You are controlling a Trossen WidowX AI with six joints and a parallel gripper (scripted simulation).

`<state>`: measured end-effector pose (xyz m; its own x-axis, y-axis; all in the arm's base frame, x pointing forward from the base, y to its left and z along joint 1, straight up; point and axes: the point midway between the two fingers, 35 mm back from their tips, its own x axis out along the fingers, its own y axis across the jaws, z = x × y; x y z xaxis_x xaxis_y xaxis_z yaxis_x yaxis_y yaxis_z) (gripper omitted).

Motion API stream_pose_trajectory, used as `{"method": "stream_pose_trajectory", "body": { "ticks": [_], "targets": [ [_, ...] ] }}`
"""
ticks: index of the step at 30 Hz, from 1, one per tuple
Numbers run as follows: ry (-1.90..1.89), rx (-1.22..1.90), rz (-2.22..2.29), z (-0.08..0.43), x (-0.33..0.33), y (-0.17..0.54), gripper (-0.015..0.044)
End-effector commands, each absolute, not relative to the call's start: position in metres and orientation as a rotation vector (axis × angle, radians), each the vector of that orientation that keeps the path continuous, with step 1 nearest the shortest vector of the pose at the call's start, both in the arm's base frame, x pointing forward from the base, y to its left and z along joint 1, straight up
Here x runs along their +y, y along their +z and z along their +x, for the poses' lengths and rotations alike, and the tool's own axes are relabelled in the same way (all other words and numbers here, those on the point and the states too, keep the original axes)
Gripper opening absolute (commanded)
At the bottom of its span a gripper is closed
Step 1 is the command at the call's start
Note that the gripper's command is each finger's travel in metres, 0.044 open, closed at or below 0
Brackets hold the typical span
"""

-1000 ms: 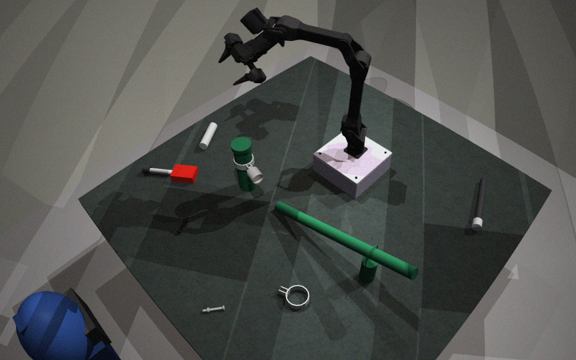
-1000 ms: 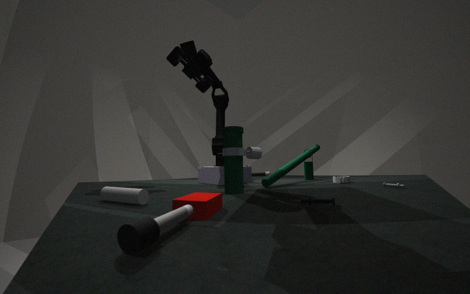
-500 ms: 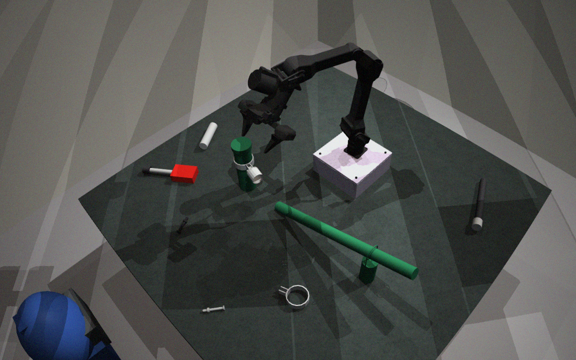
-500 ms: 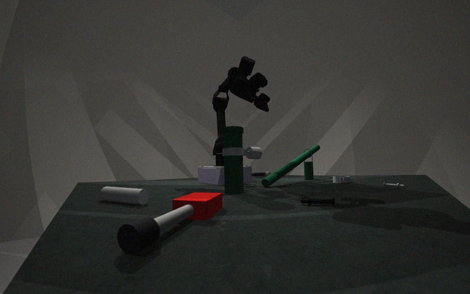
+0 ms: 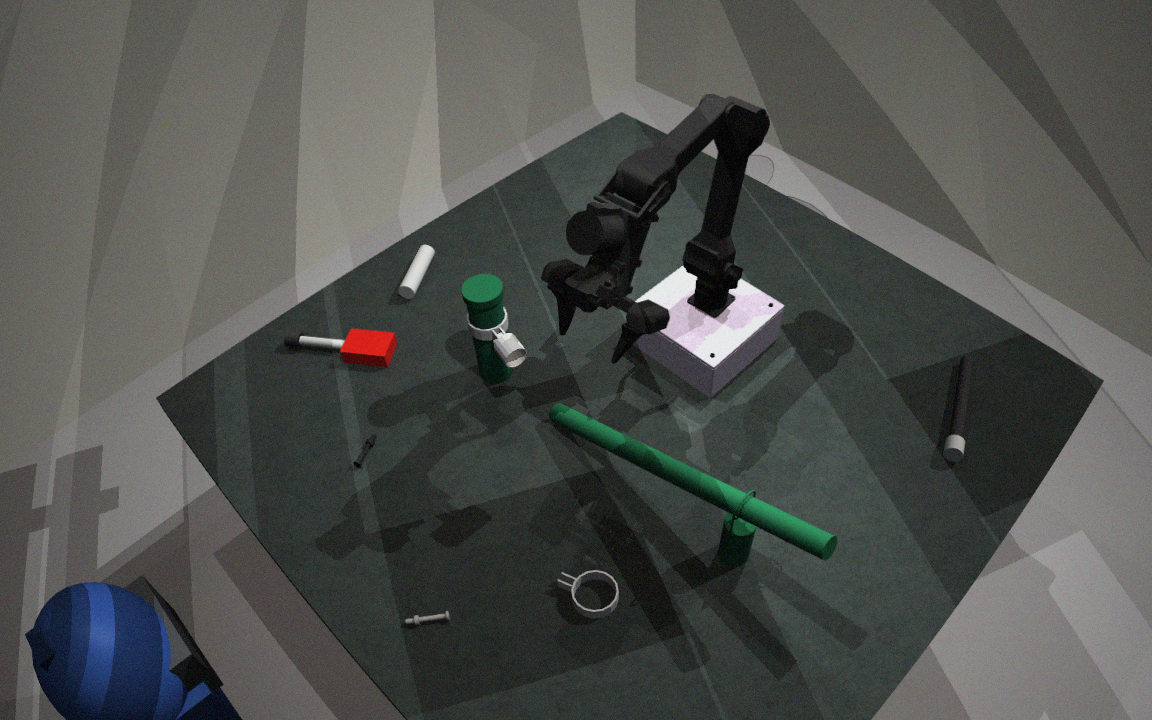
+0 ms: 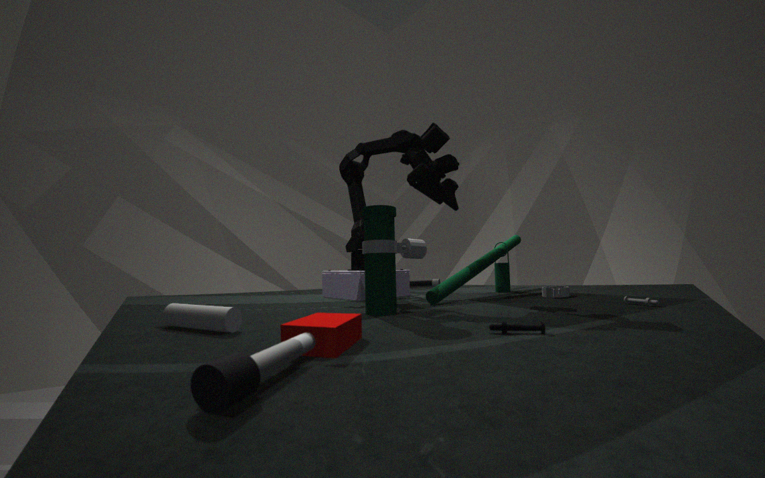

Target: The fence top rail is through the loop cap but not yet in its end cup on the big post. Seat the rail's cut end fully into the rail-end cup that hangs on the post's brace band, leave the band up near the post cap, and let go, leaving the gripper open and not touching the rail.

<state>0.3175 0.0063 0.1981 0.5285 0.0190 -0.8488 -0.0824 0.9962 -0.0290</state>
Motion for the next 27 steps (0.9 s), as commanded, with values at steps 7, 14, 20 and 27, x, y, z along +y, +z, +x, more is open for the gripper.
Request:
{"method": "stream_pose_trajectory", "body": {
  "ticks": [7,14,20,27],
  "targets": [
    [0.271,1.006,-0.609,0.322,-0.058,0.186,0.0440],
    [0.492,0.983,-1.104,0.316,-0.119,0.176,0.0440],
    [0.576,0.969,-1.275,0.311,-0.140,0.172,0.0440],
    [0.576,0.969,-1.275,0.311,-0.140,0.172,0.0440]
  ]
}}
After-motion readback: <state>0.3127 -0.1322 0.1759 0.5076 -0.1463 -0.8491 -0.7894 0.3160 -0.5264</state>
